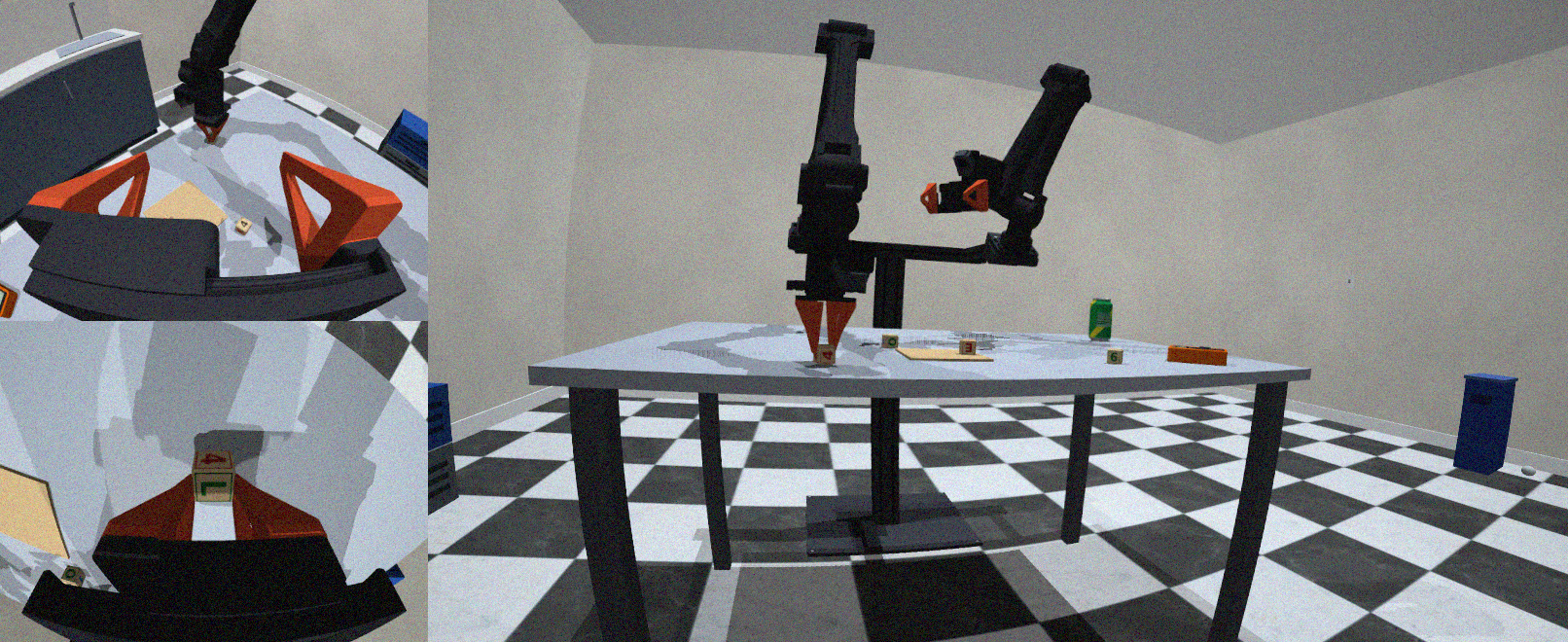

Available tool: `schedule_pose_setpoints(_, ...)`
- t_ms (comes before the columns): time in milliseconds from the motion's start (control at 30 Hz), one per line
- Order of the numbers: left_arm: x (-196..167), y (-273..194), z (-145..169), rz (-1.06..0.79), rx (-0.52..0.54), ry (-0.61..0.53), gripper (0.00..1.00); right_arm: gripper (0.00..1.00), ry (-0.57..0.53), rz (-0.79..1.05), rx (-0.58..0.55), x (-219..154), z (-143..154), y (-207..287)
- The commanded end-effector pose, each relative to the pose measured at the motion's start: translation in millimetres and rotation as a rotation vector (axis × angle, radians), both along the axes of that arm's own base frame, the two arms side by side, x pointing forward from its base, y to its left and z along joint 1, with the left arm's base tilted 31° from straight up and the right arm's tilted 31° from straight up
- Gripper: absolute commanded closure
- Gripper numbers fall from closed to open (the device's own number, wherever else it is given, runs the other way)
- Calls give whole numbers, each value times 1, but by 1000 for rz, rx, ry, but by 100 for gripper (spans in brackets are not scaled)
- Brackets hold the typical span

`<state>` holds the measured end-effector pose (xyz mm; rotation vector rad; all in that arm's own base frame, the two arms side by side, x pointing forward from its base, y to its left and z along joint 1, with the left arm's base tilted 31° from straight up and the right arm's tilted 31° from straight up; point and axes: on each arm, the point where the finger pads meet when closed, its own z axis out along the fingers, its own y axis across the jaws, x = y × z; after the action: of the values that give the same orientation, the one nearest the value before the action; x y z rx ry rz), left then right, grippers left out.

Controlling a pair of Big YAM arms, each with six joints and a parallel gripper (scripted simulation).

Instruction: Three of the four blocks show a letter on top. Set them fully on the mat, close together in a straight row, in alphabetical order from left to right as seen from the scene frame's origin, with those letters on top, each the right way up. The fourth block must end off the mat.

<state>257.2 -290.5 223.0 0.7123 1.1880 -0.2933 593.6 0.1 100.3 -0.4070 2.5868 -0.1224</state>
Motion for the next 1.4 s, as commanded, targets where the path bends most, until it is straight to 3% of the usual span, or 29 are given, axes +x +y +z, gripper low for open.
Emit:
schedule_pose_setpoints(0,-2,-1,20,-6,-55,-33,0,76,-26,-11,10,8,11,2)
schedule_pose_setpoints(300,-2,-1,20,-6,-55,-33,0,80,-25,-1,8,-24,46,17)
schedule_pose_setpoints(533,4,11,13,12,-53,-10,0,80,-29,55,-21,-48,51,47)
schedule_pose_setpoints(867,34,64,-7,-68,46,16,0,80,-40,532,-297,-90,30,130)
schedule_pose_setpoints(1033,56,91,-16,-123,124,7,0,80,-11,763,-433,-116,3,176)
schedule_pose_setpoints(1367,75,136,-35,-232,212,22,0,80,-2,947,-548,-141,-13,220)
